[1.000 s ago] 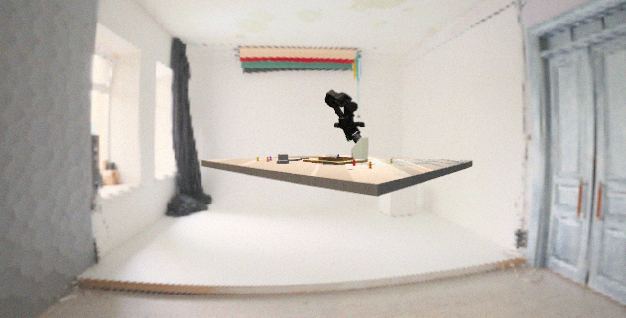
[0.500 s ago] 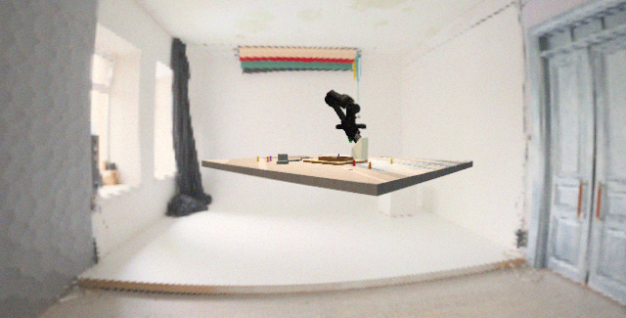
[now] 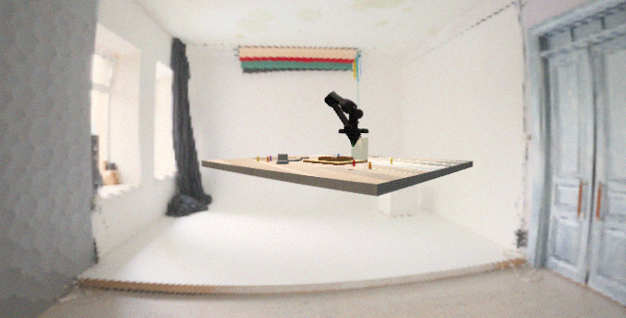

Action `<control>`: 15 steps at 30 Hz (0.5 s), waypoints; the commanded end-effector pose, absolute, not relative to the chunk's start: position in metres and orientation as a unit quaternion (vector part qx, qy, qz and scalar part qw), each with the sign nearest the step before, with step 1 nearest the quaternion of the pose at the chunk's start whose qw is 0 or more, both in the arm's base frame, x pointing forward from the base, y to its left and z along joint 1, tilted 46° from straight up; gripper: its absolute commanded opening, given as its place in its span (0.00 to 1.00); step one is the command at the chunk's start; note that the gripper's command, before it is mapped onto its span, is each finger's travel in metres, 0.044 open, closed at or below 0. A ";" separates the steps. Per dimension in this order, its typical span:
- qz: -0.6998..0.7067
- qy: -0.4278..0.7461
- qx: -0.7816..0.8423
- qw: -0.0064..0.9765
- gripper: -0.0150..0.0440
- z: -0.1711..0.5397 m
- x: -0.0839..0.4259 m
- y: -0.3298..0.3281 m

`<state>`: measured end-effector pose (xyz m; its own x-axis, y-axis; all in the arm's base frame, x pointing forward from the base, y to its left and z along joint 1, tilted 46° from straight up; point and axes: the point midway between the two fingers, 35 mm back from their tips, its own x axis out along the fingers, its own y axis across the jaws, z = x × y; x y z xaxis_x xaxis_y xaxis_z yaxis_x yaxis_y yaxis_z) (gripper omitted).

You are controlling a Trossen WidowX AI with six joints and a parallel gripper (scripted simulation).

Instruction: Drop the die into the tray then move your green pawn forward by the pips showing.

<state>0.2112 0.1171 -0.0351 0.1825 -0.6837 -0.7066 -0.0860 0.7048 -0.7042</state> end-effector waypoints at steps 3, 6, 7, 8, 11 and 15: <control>-0.215 0.604 -0.317 0.699 0.25 -0.040 0.196 0.102; -0.216 0.604 -0.318 0.698 0.25 -0.042 0.187 0.094; -0.216 0.604 -0.318 0.698 0.25 -0.043 0.185 0.092; -0.216 0.604 -0.318 0.698 0.25 -0.043 0.182 0.089; -0.216 0.604 -0.318 0.698 0.25 -0.045 0.174 0.080; -0.216 0.604 -0.318 0.698 0.25 -0.047 0.162 0.069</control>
